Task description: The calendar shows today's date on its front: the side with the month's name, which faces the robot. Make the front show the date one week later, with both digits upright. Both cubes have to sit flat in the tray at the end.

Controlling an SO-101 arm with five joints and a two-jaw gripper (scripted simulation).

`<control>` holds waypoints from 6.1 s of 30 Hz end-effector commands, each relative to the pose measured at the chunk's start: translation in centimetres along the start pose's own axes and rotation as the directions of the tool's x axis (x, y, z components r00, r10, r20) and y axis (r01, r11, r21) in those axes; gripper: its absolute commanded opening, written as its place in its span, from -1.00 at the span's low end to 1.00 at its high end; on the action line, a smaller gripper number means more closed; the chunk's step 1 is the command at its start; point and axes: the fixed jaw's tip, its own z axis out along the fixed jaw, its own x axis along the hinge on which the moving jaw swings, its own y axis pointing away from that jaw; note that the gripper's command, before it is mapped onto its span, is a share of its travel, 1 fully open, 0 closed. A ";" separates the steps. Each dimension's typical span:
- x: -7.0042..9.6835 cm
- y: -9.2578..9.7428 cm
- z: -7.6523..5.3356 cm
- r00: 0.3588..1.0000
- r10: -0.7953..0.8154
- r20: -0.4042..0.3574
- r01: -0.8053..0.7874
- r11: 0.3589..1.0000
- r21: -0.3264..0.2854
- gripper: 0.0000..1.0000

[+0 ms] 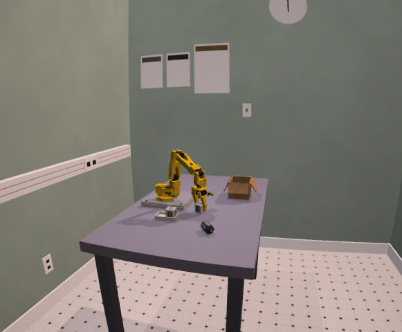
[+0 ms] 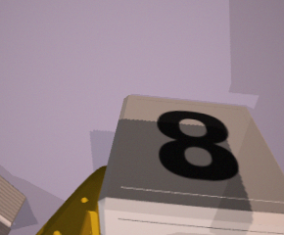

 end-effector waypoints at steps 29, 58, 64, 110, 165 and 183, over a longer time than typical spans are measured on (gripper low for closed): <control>0.1 0.1 0.2 1.000 -0.004 0.000 0.004 1.000 -0.017 -1.00; 0.2 0.3 -4.8 1.000 -0.004 0.000 0.004 1.000 -0.017 -1.00; 0.2 0.3 -4.8 1.000 -0.004 0.000 0.004 1.000 -0.017 -1.00; 0.2 -0.1 -8.3 1.000 -0.004 0.006 0.003 0.999 0.035 -1.00; 16.0 5.5 -8.1 0.549 0.836 0.010 -0.836 0.549 0.018 -1.00; 16.1 5.4 -6.6 0.549 0.836 0.010 -0.836 0.549 0.018 -1.00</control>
